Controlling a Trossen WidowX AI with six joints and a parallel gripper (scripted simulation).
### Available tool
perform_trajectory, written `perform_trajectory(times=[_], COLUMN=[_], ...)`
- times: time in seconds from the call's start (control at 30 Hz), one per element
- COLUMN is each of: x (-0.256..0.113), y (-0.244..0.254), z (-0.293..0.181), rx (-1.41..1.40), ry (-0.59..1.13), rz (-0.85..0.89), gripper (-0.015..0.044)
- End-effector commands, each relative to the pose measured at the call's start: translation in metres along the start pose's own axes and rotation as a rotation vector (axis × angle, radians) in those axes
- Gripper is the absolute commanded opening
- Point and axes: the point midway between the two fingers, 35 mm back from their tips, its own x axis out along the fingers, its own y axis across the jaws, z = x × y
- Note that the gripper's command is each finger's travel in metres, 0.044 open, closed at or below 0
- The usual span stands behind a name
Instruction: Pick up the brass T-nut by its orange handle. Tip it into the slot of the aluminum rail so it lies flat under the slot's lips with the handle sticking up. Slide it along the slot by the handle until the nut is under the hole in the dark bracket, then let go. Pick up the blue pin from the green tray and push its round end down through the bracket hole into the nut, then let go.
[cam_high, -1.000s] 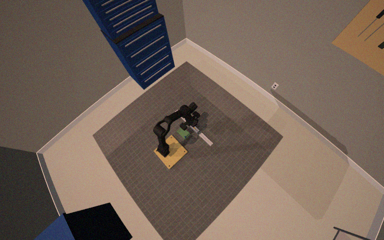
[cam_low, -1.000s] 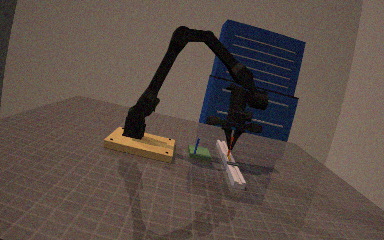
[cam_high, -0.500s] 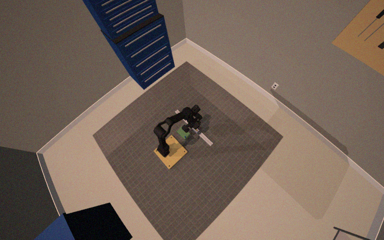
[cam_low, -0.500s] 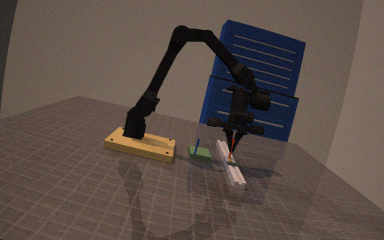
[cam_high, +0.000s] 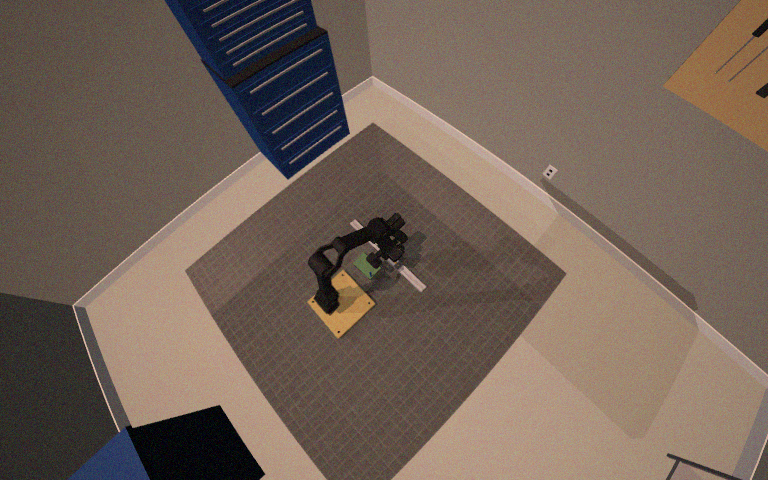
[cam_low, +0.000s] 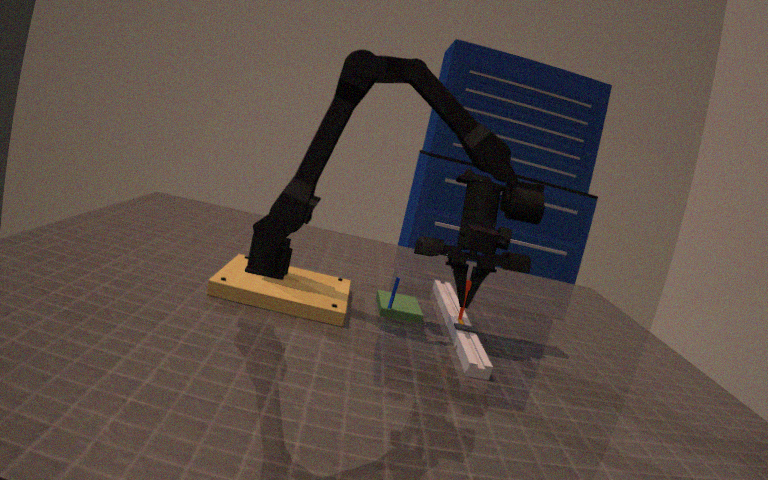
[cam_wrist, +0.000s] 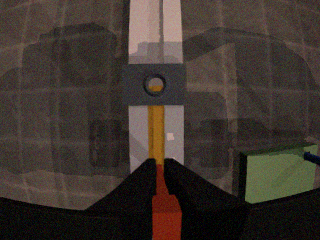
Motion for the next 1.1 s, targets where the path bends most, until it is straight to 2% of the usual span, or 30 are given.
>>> perform_trajectory(times=[0.0, 1.0, 1.07], x=[0.0003, 0.0015, 0.0015], y=[0.0003, 0.0001, 0.0001], z=[0.0026, 0.0073, 0.0073], rx=[-0.003, 0.001, 0.001], ry=[-0.003, -0.002, -0.002], rz=[0.002, 0.000, 0.000], gripper=[-0.0150, -0.0150, -0.0097])
